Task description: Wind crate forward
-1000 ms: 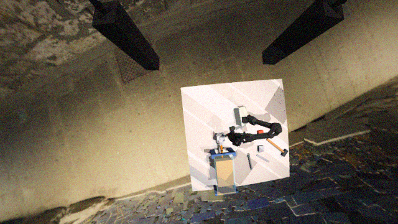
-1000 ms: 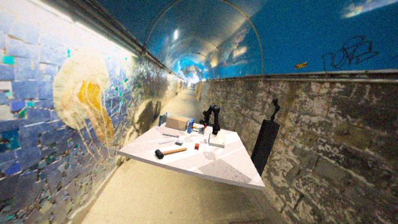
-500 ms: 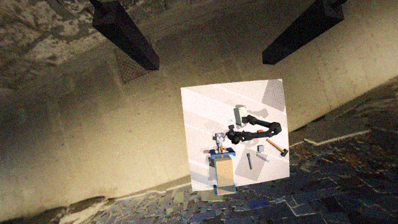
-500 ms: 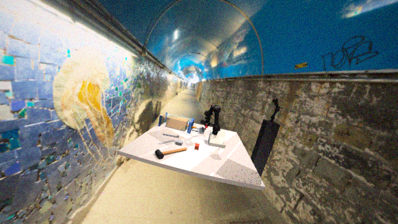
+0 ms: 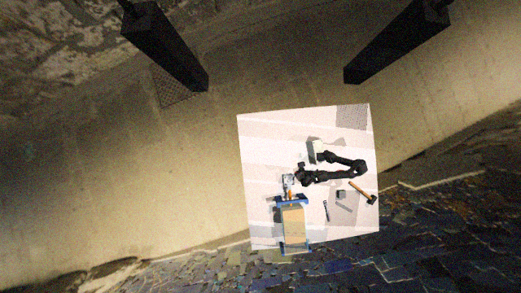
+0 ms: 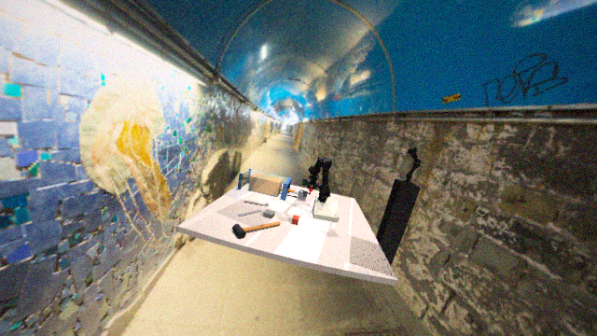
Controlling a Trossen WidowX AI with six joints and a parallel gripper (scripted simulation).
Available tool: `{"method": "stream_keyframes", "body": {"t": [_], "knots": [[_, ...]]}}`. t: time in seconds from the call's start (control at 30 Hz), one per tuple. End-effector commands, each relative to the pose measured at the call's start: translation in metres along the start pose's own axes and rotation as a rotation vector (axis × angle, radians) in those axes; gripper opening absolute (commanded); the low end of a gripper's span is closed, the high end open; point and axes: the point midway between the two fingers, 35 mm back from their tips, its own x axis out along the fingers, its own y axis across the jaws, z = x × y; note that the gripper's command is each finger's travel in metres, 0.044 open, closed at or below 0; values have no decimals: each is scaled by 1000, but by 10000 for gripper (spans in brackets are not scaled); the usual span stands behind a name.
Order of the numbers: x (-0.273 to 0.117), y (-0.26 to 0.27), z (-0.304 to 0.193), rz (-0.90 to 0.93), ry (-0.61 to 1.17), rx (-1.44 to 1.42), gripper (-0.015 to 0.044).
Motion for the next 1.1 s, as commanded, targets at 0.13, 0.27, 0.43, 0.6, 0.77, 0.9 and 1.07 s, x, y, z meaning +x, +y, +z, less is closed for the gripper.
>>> {"method": "stream_keyframes", "body": {"t": [0.13,0.27,0.43,0.6,0.77,0.9,1.07], "knots": [[6,-14,11,-34,-17,7,0],[8,-17,14,-34,-17,7,0],[9,-21,18,-34,-18,7,0],[11,-24,23,-35,-18,7,0],[13,-27,28,-35,-18,7,0],[15,-30,31,-35,-19,7,0],[16,-32,36,-35,-19,7,0]]}}
